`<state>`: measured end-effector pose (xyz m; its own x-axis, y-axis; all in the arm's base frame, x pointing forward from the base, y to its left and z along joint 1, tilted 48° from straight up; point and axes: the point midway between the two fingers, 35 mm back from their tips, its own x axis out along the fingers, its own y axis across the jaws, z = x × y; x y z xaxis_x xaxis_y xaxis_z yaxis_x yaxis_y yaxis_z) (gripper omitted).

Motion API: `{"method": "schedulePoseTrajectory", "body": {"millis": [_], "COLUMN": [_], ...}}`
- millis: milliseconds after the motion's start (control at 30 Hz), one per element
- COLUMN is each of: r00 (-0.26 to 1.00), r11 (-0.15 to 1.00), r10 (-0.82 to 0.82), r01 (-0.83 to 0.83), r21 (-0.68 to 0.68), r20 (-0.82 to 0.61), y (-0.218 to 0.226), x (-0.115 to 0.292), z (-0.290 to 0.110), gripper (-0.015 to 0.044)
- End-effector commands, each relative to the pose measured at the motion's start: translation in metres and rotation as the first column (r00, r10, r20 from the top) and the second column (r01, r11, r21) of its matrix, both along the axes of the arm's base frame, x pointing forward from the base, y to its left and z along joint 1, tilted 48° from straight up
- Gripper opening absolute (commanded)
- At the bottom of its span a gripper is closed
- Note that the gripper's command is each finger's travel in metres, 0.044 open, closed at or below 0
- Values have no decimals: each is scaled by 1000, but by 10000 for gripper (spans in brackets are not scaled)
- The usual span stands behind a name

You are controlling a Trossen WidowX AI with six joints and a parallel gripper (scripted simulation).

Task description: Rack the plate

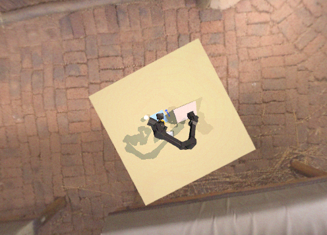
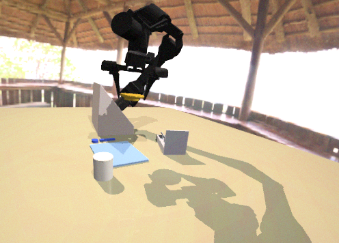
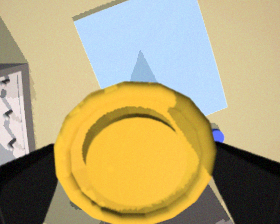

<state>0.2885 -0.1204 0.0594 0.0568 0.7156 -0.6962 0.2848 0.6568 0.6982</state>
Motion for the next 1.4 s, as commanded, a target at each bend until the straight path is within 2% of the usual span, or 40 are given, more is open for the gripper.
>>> {"method": "schedulePoseTrajectory", "body": {"millis": [0, 300, 600, 1000, 1367], "r00": [992, 908, 739, 411, 52], "r11": [996, 953, 865, 697, 516], "r10": [-87, -296, -471, -621, -656], "r01": [88, 304, 493, 679, 759], "r21": [9, -20, -88, -231, -397], "r20": [-89, -296, -482, -667, -753], "y": [12, 36, 61, 94, 123], "x": [-3, -11, -23, -44, -69], "z": [11, 40, 65, 94, 114], "gripper": [0, 0, 0, 0, 0]}}
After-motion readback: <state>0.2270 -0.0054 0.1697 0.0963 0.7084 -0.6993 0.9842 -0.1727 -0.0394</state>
